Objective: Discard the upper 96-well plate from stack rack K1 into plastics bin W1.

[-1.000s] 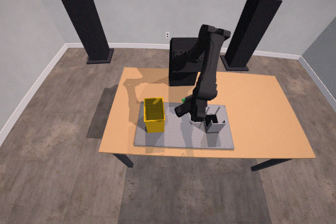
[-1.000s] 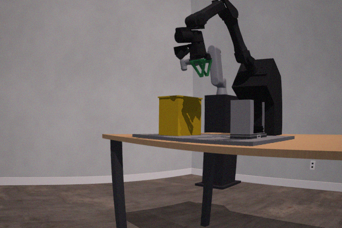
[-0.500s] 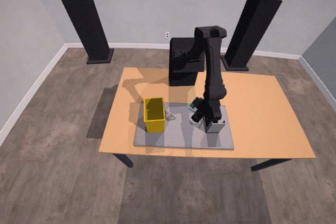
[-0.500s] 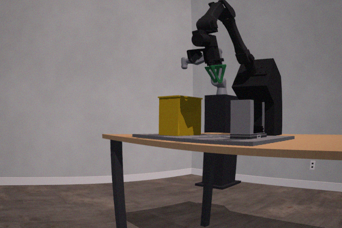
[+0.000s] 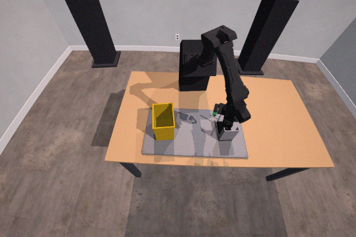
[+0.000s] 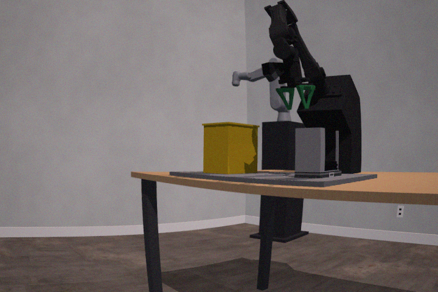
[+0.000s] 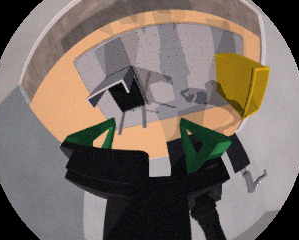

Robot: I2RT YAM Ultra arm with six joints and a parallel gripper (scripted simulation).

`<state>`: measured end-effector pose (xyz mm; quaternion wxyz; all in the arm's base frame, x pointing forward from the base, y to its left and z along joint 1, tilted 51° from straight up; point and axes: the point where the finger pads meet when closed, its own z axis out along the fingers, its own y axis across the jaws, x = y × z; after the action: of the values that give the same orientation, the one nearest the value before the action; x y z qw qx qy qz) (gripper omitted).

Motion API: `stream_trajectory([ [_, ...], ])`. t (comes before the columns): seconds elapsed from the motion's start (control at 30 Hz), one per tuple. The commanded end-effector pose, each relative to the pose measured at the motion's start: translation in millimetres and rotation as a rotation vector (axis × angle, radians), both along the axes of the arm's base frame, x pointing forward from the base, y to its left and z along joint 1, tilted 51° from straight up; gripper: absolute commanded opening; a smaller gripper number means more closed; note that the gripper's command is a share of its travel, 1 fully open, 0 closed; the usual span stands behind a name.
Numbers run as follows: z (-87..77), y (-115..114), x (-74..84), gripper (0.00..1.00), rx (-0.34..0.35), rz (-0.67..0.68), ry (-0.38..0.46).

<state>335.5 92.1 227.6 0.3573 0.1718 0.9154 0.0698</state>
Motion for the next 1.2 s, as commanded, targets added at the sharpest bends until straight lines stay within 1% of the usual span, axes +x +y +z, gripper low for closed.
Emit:
stream_trajectory([
  [0.0,10.5,-1,0.5,1.0,-0.055,0.02,-0.072],
  [0.1,7.9,13,-2.5,1.0,-0.118,0.092,-0.1],
  [0.13,7.0,18,-3.5,1.0,-0.123,0.099,-0.103],
  [0.17,-2.0,24,-2.1,1.0,-0.134,0.101,-0.08],
  [0.2,-6.6,30,-2.2,1.0,-0.14,0.102,-0.071],
  [0.23,-7.3,34,-3.7,1.0,-0.16,0.126,-0.081],
  [0.3,2.6,42,-9.8,1.0,-0.184,0.171,-0.133],
  [0.33,-9.6,49,-8.4,1.0,-0.204,0.177,-0.104],
  [0.4,0.9,56,-15.2,1.0,-0.225,0.22,-0.158],
  [0.43,0.3,60,-17.1,1.0,-0.245,0.243,-0.17],
  [0.47,-9.6,67,-16.7,1.0,-0.262,0.248,-0.147],
  [0.5,-12.8,72,-18.1,1.0,-0.266,0.25,-0.141],
  [0.57,-12.8,72,-18.1,1.0,-0.266,0.25,-0.141],
  [0.6,4.1,79,-14.7,1.0,-0.233,0.235,-0.176],
  [0.63,4.9,79,-14.9,1.0,-0.231,0.235,-0.178],
  [0.67,9.6,78,-16.1,1.0,-0.223,0.233,-0.189],
  [1.17,10.4,77,-16.6,1.0,-0.224,0.234,-0.19],
])
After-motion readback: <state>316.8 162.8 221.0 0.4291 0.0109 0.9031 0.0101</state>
